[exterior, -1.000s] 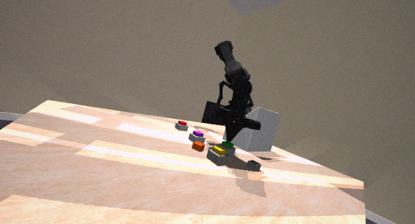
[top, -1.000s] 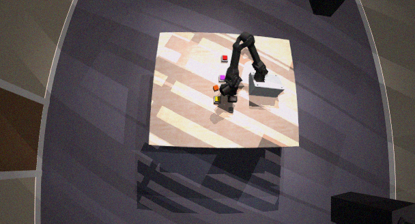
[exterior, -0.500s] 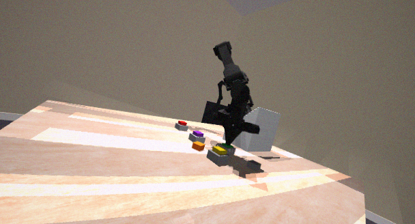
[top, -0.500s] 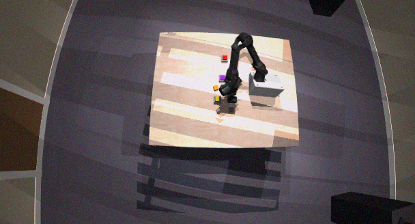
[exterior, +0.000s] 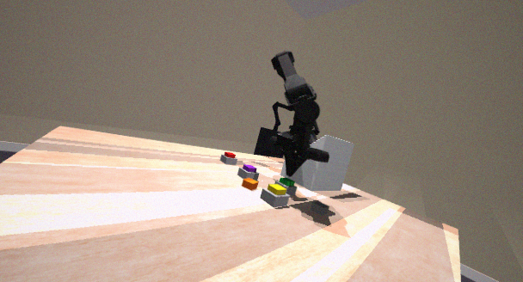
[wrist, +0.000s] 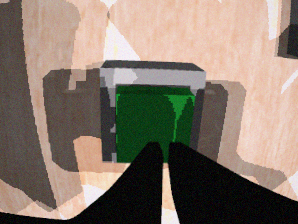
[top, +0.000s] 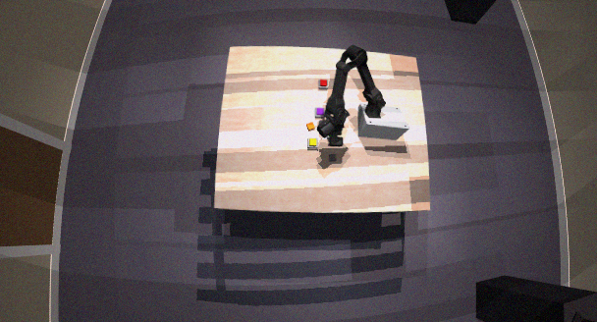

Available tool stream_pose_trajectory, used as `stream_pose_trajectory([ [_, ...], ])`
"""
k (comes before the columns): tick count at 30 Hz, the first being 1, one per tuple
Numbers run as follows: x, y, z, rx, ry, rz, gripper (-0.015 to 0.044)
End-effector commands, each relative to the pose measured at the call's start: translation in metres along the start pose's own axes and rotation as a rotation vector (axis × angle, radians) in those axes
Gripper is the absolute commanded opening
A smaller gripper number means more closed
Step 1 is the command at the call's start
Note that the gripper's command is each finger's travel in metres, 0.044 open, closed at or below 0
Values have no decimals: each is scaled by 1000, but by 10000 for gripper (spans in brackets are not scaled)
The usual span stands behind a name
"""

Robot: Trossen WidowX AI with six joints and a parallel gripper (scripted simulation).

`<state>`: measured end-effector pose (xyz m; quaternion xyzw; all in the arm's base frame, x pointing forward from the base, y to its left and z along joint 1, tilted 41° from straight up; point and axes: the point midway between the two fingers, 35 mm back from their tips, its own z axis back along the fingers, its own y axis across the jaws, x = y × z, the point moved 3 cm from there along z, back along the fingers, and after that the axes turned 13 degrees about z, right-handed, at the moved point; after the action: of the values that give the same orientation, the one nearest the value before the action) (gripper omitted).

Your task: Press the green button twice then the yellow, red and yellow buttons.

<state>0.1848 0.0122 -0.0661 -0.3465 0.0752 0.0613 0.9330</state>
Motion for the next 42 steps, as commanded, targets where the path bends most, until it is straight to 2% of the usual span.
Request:
stream_pose_trajectory([
  [1,4,1,15,8,-14,-12,20],
  [27,4,1,-18,7,-13,-12,20],
  [42,4,1,-19,7,-13,-12,20],
])
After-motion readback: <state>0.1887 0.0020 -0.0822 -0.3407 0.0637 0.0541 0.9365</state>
